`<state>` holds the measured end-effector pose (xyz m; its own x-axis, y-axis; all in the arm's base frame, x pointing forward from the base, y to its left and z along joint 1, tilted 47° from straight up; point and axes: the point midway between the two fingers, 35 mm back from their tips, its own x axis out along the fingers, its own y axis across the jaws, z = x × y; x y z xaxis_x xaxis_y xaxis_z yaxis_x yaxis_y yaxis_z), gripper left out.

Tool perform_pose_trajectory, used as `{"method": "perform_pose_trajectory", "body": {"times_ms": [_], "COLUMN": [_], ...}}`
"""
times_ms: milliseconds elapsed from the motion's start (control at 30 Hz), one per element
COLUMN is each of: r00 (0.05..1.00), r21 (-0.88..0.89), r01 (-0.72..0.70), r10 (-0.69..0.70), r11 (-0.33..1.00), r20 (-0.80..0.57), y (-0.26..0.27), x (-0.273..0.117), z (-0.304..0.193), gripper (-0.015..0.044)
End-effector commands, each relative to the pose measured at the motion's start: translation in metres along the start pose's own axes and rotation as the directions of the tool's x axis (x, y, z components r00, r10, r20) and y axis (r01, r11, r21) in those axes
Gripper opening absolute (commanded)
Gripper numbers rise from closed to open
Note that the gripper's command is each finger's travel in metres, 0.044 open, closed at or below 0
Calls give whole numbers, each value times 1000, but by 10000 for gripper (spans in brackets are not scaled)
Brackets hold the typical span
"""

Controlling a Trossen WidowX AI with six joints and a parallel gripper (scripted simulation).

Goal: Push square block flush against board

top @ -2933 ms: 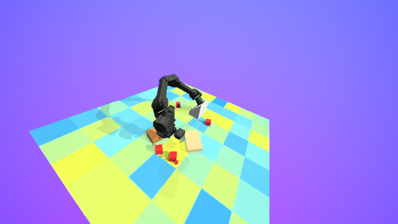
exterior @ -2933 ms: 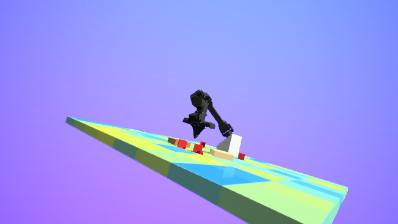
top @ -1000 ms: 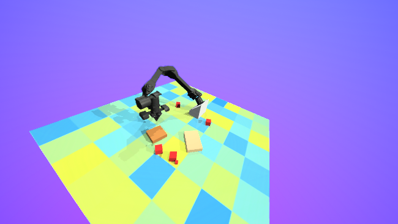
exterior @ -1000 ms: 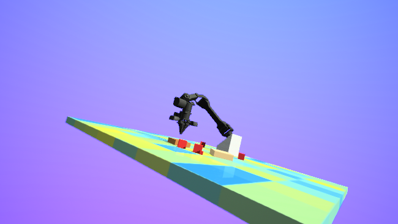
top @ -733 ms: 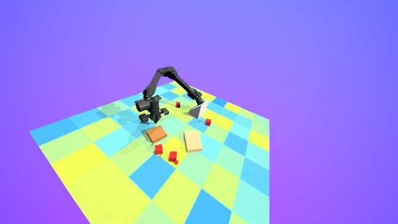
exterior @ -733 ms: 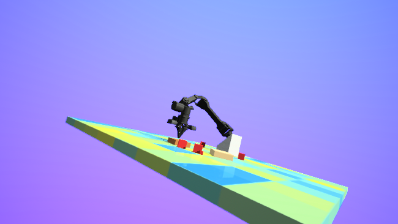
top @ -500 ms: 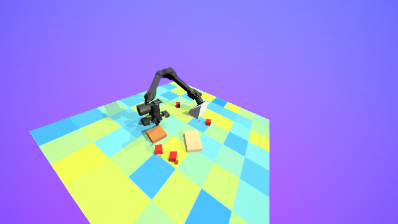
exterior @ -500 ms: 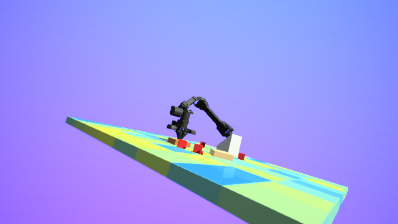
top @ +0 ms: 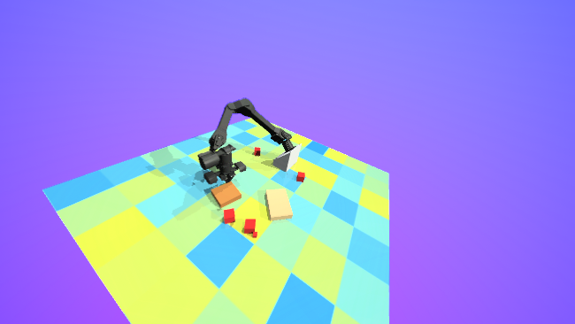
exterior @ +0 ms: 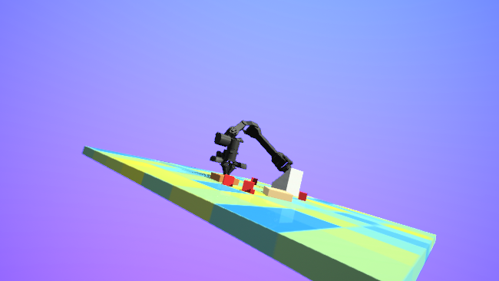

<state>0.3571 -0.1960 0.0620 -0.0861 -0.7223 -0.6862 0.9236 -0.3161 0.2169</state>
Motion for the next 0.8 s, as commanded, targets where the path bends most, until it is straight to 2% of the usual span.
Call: {"method": "perform_pose_trajectory", "body": {"times_ms": [0, 767], "r00": [1000, 1000], "r21": [1, 1], "r01": [-2, -1], "r10": [2, 1], "r11": [1000, 1000], "r20": [-3, -5], "y": [1, 3], "x": [-1, -1], "z": [-7, -36], "gripper": [0, 0]}}
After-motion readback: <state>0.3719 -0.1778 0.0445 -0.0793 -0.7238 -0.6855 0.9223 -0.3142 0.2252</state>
